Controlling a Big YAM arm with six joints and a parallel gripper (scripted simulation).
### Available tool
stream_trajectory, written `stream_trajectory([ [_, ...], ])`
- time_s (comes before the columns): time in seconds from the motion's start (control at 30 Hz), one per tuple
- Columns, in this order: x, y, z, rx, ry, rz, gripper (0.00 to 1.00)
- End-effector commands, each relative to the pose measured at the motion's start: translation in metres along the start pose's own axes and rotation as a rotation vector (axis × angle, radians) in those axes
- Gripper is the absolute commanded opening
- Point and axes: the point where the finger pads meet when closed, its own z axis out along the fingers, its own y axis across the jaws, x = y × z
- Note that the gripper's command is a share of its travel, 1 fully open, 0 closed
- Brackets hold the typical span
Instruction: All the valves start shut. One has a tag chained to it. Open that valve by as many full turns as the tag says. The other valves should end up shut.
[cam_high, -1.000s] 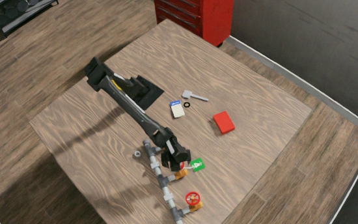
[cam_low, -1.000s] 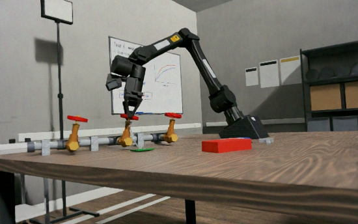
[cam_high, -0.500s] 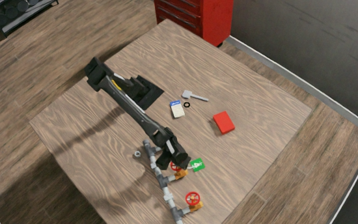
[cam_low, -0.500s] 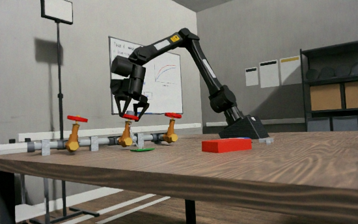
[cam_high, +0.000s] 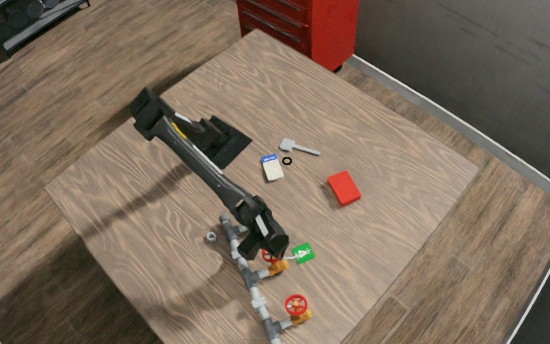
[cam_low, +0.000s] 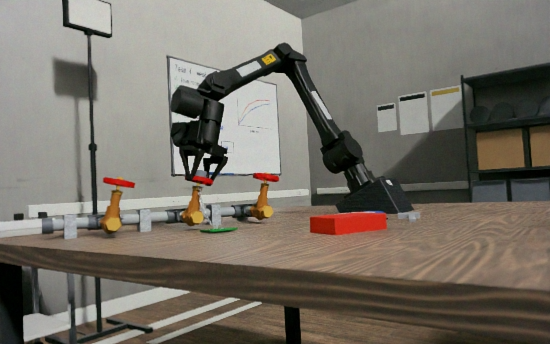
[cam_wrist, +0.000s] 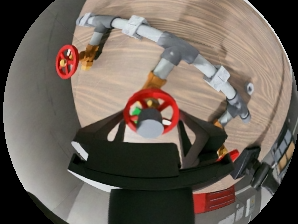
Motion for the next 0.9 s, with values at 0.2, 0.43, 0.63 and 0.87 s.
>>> stream_trajectory([
  [0.2, -0.0086, 0.0083, -0.0081, -0.012, -0.013, 0.032, 0.00],
  [0.43, -0.0086, 0.0083, -0.0081, -0.012, -0.013, 0.032, 0.00],
  [0.63, -0.0086, 0.0083, -0.0081, -0.012, -0.013, 0.004, 0.00],
  [0.87, -0.0087, 0.0084, -0.0082, -0.011, -0.014, -0.137, 0.00],
])
